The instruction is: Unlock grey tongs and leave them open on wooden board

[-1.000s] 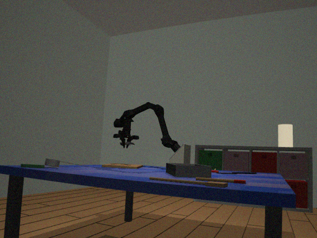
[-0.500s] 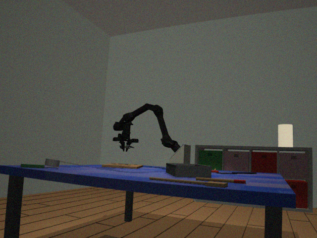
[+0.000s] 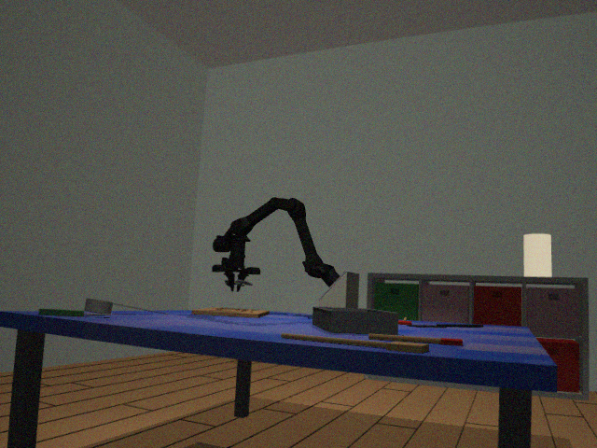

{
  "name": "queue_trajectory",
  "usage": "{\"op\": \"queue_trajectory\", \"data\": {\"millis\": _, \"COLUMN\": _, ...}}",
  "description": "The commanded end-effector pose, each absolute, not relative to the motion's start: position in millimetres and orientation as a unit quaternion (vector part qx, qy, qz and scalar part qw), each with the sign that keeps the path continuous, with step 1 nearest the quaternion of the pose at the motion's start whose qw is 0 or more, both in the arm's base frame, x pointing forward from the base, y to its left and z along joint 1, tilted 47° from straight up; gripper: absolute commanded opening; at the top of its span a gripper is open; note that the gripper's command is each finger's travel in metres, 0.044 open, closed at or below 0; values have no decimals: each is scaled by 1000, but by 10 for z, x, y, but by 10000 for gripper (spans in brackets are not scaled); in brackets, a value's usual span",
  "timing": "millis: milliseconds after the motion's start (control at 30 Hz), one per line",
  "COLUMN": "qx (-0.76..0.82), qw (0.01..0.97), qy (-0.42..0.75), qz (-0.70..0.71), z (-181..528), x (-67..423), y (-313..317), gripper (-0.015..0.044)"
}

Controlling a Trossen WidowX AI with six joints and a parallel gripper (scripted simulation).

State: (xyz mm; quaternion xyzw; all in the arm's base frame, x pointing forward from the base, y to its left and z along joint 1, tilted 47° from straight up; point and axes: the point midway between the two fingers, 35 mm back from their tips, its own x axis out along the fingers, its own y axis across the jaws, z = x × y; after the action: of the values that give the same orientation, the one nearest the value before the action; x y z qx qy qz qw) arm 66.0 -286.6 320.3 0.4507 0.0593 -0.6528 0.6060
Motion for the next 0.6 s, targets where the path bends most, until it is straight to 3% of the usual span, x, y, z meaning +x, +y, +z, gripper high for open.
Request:
{"op": "queue_trajectory", "data": {"millis": 0, "qx": 451, "qw": 607, "qy": 62, "qz": -651, "z": 3143, "x": 675, "y": -2916, "gripper": -150}}
{"op": "queue_trajectory", "data": {"millis": 567, "qx": 450, "qw": 607, "qy": 62, "qz": -652, "z": 2936, "x": 706, "y": -3096, "gripper": -150}}
